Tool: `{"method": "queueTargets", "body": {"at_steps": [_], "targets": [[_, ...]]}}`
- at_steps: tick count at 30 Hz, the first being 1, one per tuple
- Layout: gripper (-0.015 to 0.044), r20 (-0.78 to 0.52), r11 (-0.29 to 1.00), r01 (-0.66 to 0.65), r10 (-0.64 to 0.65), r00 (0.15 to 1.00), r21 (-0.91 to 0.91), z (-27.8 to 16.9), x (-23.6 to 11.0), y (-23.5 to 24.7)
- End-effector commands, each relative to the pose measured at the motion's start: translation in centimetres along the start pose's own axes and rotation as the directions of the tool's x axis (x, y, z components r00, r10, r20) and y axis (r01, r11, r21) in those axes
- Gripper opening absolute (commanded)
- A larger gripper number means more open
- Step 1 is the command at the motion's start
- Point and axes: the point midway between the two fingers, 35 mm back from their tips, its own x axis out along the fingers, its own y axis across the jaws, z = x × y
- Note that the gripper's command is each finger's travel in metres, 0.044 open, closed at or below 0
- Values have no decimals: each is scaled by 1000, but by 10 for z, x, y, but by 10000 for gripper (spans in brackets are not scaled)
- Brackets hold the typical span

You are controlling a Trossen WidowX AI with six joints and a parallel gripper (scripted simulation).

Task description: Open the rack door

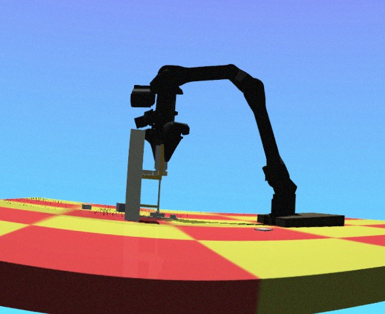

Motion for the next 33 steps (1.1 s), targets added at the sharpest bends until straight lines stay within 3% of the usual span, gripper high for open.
{"method": "queueTargets", "body": {"at_steps": [1,10,19,25,33], "targets": [[282,3,987,-1,2,1000,-161,1,0,0],[282,3,821,0,2,1000,-571,1,0,0],[282,3,495,2,2,1000,-869,1,0,0],[282,3,251,2,2,1000,-968,1,0,0],[262,3,243,2,2,1000,-970,1,0,0]]}}
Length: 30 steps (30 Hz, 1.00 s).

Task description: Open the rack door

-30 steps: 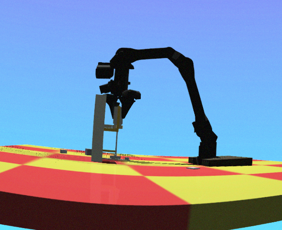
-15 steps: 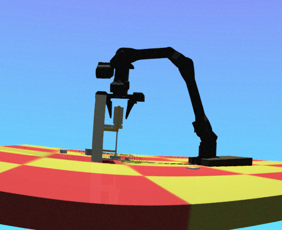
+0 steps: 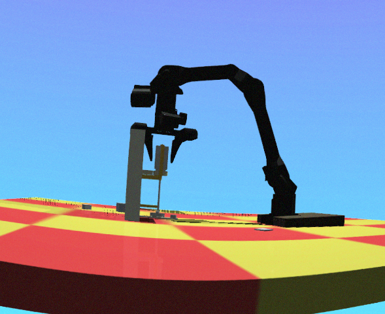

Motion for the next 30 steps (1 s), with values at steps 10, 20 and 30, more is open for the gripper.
{"method": "queueTargets", "body": {"at_steps": [10,20,30], "targets": [[196,2,1000,3,-3,1000,-9,0,0,-1],[129,2,1000,3,-3,1000,-9,0,0,-1],[62,2,1000,3,-3,1000,-9,0,0,-1]]}}
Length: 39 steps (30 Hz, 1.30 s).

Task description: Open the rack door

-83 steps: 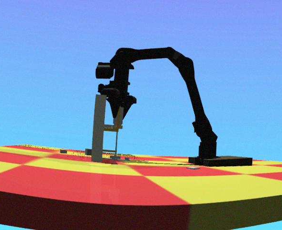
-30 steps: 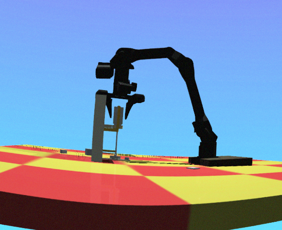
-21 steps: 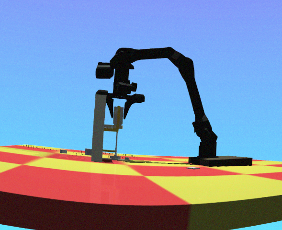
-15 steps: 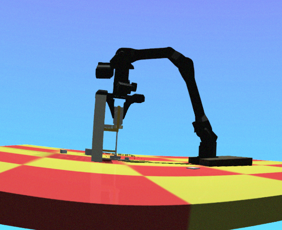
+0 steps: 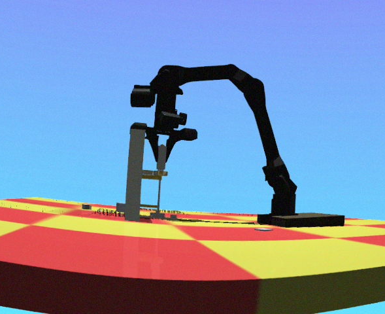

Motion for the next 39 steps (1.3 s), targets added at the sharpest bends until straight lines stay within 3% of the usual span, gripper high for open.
{"method": "queueTargets", "body": {"at_steps": [1,12,39], "targets": [[56,2,1000,-1,1,1000,-2,0,0,0],[10,2,1000,-1,1,1000,12,1,0,1],[10,4,854,-5,4,1000,520,22,0,31]]}}
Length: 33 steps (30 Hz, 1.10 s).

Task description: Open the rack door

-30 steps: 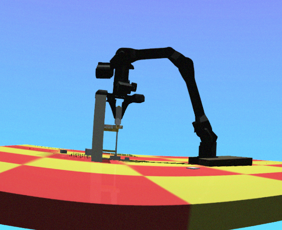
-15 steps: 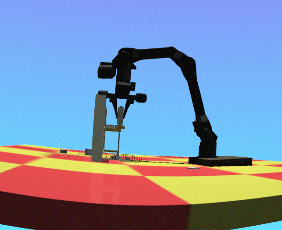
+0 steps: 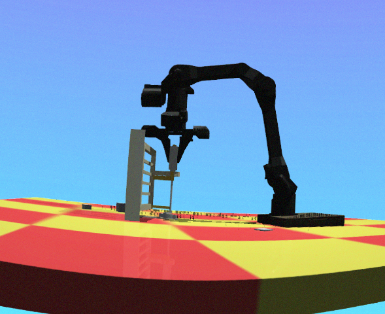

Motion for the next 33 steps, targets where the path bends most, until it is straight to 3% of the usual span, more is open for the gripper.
{"method": "queueTargets", "body": {"at_steps": [1,33], "targets": [[10,2,997,7,-8,1000,74,2,0,5],[10,7,840,-3,-1,1000,542,37,1,72]]}}
